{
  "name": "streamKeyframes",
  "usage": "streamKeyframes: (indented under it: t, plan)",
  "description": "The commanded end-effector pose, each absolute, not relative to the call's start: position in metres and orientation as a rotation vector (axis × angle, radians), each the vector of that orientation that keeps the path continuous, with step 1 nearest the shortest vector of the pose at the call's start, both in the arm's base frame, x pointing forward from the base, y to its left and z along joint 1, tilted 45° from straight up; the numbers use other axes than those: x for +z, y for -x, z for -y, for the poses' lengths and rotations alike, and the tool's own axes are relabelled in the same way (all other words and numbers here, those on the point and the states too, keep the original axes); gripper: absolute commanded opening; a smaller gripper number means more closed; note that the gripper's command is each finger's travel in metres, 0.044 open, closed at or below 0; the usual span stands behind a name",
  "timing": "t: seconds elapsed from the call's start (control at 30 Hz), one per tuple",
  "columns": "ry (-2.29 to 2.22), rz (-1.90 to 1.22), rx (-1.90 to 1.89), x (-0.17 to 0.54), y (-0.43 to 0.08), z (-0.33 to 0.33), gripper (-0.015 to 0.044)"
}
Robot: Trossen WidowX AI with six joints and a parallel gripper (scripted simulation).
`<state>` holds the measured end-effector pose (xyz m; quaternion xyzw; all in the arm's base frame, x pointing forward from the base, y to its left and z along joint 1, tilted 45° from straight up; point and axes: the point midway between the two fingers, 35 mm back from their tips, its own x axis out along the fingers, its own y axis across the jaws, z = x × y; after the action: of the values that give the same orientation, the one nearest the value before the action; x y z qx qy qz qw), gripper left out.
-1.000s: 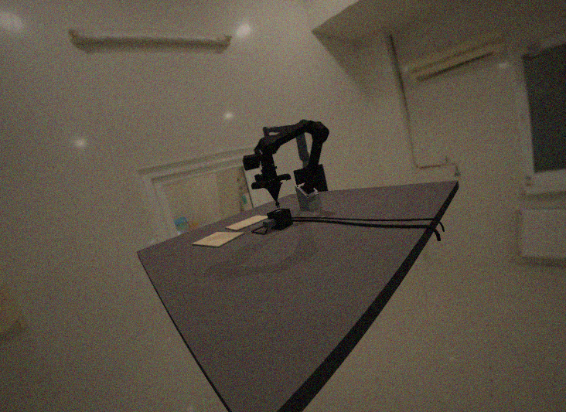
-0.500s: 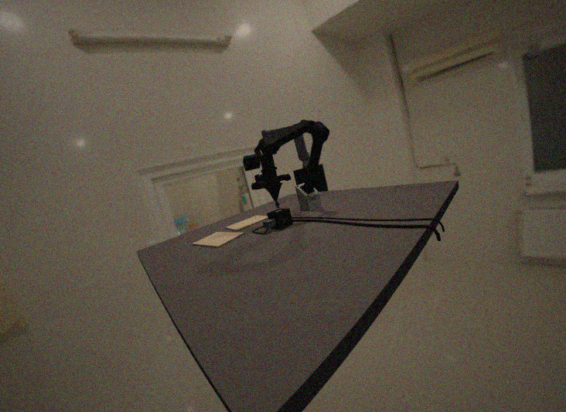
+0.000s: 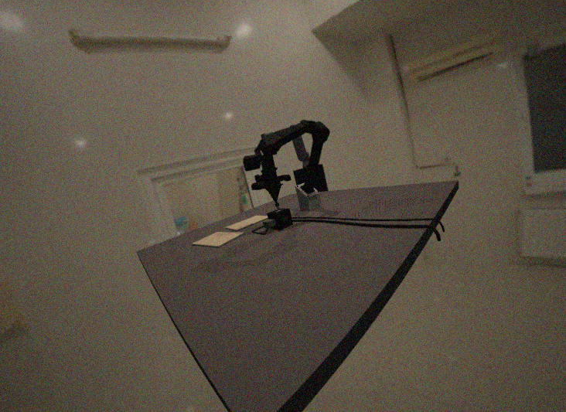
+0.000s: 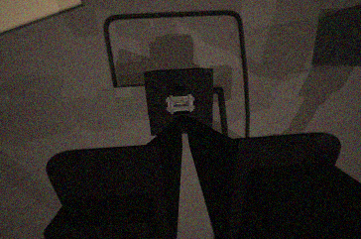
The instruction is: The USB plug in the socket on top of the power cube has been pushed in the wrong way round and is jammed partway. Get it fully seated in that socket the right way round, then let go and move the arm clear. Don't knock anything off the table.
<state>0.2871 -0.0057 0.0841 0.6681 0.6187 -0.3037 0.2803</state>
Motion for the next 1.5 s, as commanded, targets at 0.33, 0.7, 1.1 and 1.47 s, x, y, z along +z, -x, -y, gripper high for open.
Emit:
streamKeyframes:
  t: [0.33,0.7,1.1,1.47]
  plan:
    - [-1.780,-1.647,-0.831,0.0818,-0.2871,0.0058,0.0000]
    - [-1.773,-1.641,-0.838,0.0804,-0.2872,0.0054,0.0000]
    - [-1.766,-1.634,-0.845,0.0788,-0.2873,0.0050,0.0000]
    - [-1.764,-1.633,-0.847,0.0777,-0.2874,0.0041,0.0000]
